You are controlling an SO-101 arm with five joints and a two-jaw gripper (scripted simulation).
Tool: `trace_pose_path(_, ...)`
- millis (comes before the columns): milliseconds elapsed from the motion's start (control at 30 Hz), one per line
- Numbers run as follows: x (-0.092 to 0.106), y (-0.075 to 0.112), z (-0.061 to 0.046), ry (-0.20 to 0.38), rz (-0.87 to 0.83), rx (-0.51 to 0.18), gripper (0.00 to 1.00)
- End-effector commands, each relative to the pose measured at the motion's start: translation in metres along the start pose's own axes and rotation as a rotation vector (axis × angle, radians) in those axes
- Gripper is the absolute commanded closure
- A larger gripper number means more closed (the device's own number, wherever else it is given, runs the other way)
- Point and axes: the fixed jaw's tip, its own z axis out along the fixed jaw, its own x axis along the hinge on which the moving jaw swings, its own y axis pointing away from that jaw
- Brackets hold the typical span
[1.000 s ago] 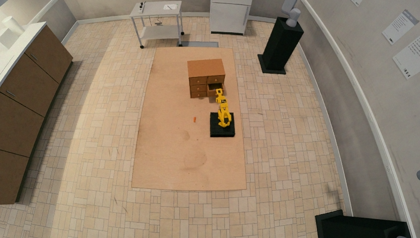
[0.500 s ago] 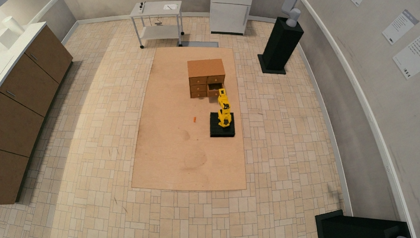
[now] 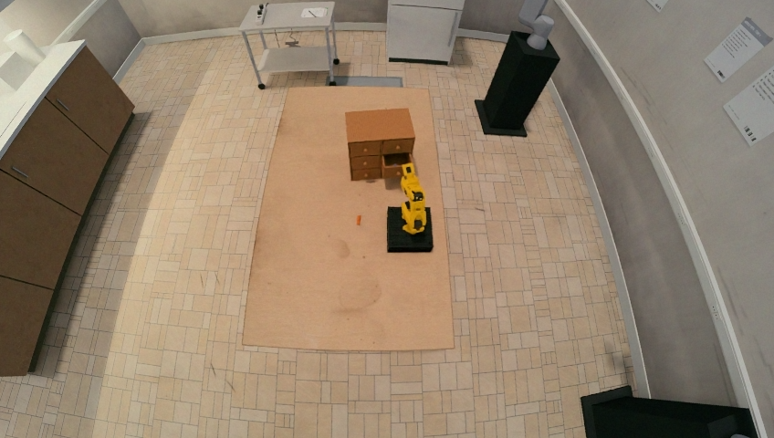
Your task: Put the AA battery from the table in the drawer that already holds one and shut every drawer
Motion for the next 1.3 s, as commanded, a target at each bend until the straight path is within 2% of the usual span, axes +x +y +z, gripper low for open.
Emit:
trace_pose_path(0,-0.001,0.014,-0.003,-0.007,-0.059,-0.108,0.79)
trace_pose_path(300,0.004,0.047,-0.013,-0.015,-0.204,-0.365,0.79)
trace_pose_path(367,0.004,0.047,-0.013,-0.015,-0.204,-0.365,0.79)
trace_pose_path(400,0.005,0.05,-0.014,-0.016,-0.22,-0.394,0.79)
trace_pose_path(867,0.021,0.09,-0.046,-0.029,-0.444,-0.793,0.79)
trace_pose_path(933,0.021,0.09,-0.046,-0.029,-0.444,-0.793,0.79)
trace_pose_path(1167,0.032,0.103,-0.066,-0.036,-0.557,-0.993,0.79)
trace_pose_path(1267,0.033,0.103,-0.068,-0.036,-0.566,-1.009,0.79)
